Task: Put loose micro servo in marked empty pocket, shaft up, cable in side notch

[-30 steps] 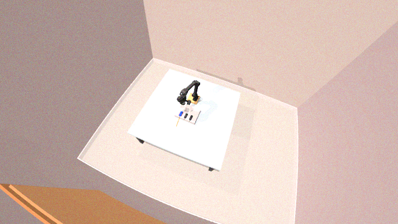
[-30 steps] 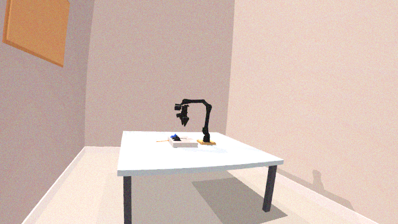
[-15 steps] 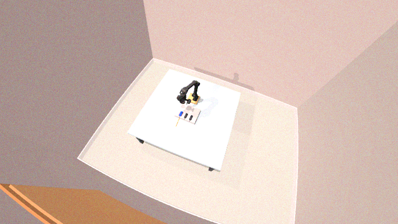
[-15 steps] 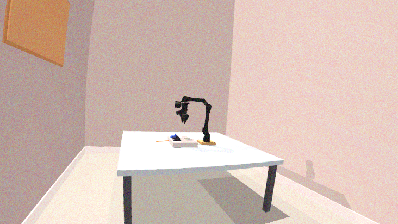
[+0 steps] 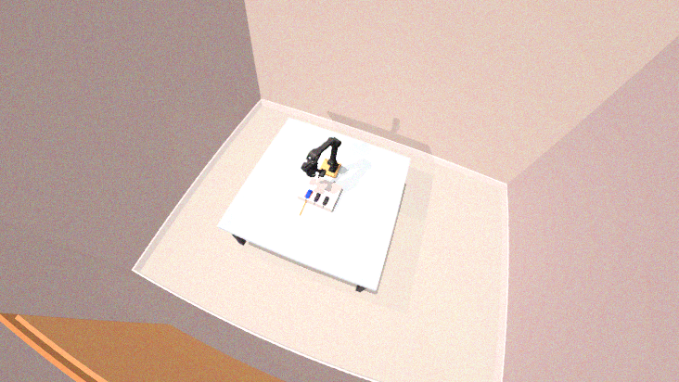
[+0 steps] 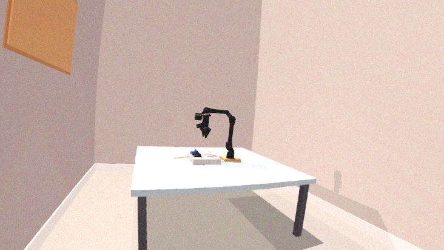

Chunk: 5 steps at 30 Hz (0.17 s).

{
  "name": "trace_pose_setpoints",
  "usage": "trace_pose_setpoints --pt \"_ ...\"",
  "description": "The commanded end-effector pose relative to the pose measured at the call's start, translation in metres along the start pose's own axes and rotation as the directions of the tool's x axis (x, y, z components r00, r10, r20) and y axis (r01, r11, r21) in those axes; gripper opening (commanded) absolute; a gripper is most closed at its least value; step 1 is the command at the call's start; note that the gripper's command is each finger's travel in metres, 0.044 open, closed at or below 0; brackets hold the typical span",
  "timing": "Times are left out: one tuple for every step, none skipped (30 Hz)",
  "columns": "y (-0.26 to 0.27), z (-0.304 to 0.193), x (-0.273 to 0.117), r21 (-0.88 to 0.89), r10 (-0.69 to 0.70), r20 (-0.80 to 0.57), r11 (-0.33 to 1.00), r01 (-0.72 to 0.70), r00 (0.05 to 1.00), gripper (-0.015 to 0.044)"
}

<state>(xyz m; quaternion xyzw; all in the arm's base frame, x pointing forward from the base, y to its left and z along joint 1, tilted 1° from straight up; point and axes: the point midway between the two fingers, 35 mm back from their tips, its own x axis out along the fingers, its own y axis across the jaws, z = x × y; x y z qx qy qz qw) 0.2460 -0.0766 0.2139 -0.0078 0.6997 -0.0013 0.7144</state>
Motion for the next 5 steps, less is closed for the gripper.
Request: trace_pose_setpoints --pt "0.0005 0.0000 0.0004 -0.003 0.004 -0.005 1.000 -0.004 1.000 0.0440" --pt "0.0005 0.0000 0.0004 -0.003 0.004 -0.005 1.000 -0.004 1.000 0.0440" --pt "0.0005 0.0000 0.0004 -0.003 0.004 -0.005 1.000 -0.004 1.000 0.0440" --pt "0.0005 0.0000 0.0004 -0.003 0.004 -0.005 1.000 -0.004 1.000 0.0440" --pt "0.0005 0.0000 0.0004 -0.003 0.004 -0.005 1.000 -0.004 1.000 0.0440"
